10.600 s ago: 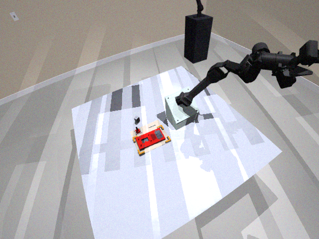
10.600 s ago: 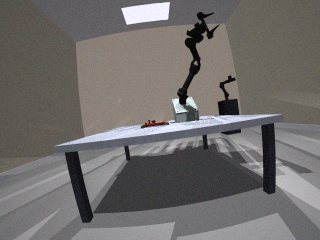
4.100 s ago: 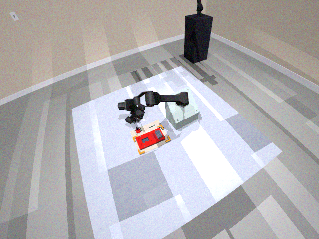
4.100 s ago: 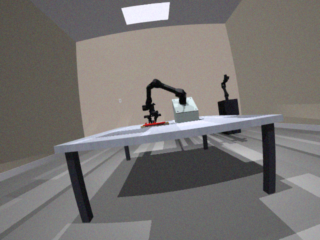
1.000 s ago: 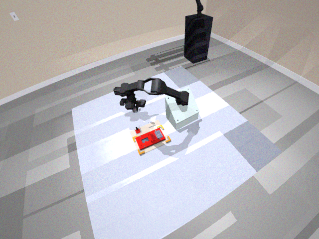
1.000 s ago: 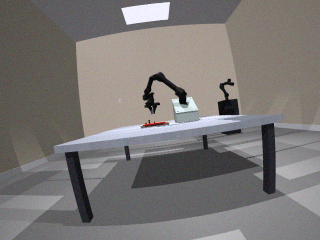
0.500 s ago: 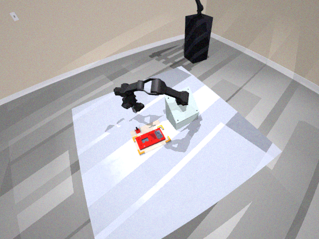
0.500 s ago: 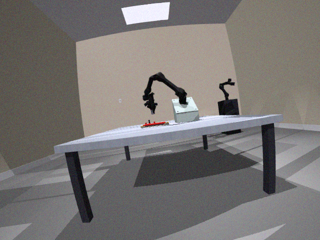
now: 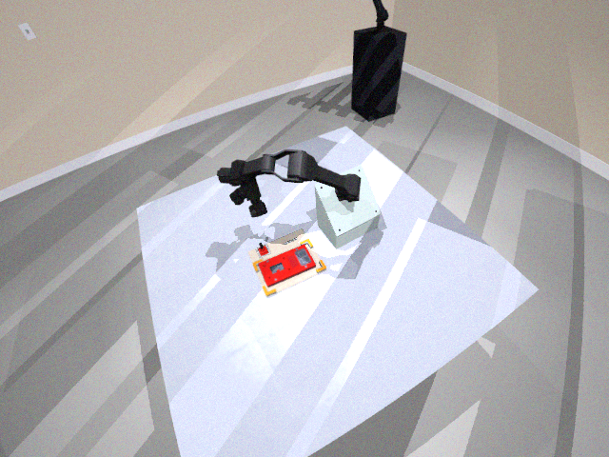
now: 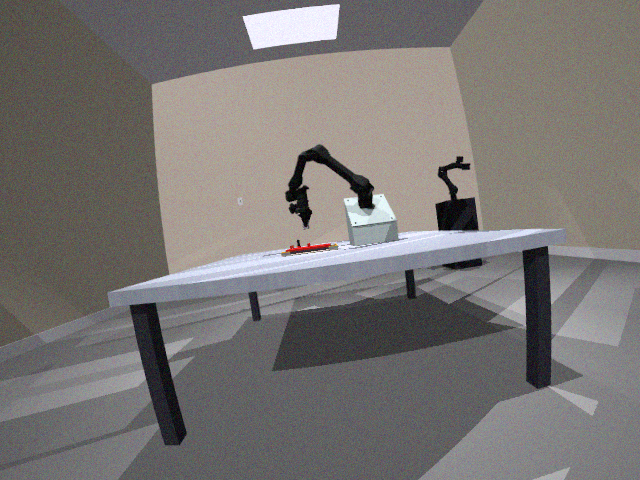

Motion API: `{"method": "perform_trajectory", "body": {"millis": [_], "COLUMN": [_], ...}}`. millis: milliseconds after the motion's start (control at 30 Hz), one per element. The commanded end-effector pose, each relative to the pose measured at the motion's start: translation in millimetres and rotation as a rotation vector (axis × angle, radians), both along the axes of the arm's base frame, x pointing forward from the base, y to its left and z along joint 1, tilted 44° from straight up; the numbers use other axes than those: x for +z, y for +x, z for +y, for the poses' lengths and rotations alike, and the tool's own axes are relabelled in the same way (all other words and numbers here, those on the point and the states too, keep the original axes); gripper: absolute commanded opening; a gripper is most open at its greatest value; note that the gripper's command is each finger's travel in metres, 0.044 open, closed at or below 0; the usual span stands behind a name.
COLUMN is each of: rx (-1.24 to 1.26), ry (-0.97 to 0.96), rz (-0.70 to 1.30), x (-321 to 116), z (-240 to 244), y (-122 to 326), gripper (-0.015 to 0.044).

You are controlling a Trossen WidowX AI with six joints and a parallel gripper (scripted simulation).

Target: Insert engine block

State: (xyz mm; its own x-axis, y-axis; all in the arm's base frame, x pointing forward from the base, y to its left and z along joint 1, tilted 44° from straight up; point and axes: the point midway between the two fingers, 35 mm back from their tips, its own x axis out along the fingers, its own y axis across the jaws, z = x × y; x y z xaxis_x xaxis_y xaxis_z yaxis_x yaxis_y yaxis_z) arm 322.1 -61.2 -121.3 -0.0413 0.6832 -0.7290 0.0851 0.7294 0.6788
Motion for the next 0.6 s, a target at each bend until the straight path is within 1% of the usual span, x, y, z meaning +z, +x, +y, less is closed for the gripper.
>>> {"method": "perform_trajectory", "body": {"millis": [0,567], "rx": [-0.089,-0.517], "ry": [-0.002,-0.025], "rz": [0.08,0.483], "x": [-0.5,-2.8], "z": [1.0,3.3], "y": [0.2,-0.1], "gripper": [0.0,0.0]}}
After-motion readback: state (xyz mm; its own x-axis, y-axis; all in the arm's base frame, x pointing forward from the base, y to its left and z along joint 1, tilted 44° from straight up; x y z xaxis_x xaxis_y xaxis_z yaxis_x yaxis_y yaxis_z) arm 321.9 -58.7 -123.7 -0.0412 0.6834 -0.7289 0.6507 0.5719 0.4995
